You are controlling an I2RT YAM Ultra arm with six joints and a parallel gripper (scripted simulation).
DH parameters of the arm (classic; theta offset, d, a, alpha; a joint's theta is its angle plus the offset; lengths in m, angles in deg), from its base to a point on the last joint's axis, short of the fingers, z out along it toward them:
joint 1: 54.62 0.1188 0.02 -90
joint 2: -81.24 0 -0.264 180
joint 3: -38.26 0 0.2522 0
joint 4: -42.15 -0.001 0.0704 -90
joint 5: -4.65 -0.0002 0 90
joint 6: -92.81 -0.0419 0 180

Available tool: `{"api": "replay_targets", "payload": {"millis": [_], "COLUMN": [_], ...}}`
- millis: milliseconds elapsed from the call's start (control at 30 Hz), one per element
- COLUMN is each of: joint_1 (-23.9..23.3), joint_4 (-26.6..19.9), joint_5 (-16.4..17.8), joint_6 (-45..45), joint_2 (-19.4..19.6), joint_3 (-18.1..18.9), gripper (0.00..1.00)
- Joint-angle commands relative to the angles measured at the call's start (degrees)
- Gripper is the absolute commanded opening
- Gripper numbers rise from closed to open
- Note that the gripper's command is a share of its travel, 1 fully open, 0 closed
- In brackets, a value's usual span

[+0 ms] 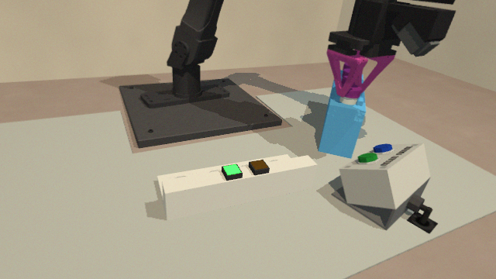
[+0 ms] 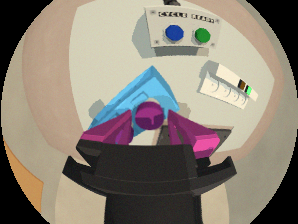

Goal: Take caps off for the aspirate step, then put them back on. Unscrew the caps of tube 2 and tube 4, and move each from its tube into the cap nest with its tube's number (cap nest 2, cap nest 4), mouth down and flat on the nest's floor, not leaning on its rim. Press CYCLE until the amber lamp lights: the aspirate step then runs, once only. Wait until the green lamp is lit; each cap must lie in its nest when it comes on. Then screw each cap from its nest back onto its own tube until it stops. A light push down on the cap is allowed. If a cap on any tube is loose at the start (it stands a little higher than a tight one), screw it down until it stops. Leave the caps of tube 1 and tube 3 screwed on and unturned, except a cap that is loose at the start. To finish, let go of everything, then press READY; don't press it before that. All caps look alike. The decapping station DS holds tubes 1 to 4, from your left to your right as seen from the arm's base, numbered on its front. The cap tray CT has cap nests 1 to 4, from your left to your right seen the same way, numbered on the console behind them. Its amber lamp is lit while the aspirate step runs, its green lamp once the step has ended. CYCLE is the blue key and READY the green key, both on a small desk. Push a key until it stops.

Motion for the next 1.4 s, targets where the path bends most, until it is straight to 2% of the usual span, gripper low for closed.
{"api": "replay_targets", "payload": {"millis": [0, 133, 233, 300, 400, 500, 533, 567, 600, 733, 1067, 1100, 1367], "joint_1": [-0.03, -0.03, -0.03, -0.03, -0.03, -0.02, -0.03, -0.02, -0.03, -0.02, -0.02, -0.02, -0.01], "joint_4": [-0.01, -0.01, -0.02, -0.02, -0.02, -0.03, -0.03, -0.03, -0.03, -0.04, -0.01, -0.01, -0.01], "joint_5": [0.0, 0.0, 0.0, 0.0, 0.0, 0.01, 0.01, 0.01, 0.01, 0.01, 0.01, 0.01, 0.01], "joint_6": [12.69, 26.98, 31.79, 40.47, 41.34, 54.92, 55.66, 60.43, 60.43, 74.57, 76.51, 76.52, 76.51], "joint_2": [-0.41, -0.4, -0.39, -0.38, -0.38, -0.37, -0.36, -0.36, -0.35, -0.33, -0.3, -0.3, -0.3], "joint_3": [0.29, 0.3, 0.31, 0.32, 0.33, 0.34, 0.35, 0.35, 0.36, 0.38, 0.4, 0.4, 0.39], "gripper": [0.49, 0.49, 0.49, 0.49, 0.49, 0.49, 0.49, 0.49, 0.49, 0.49, 0.49, 0.0, 0.0]}}
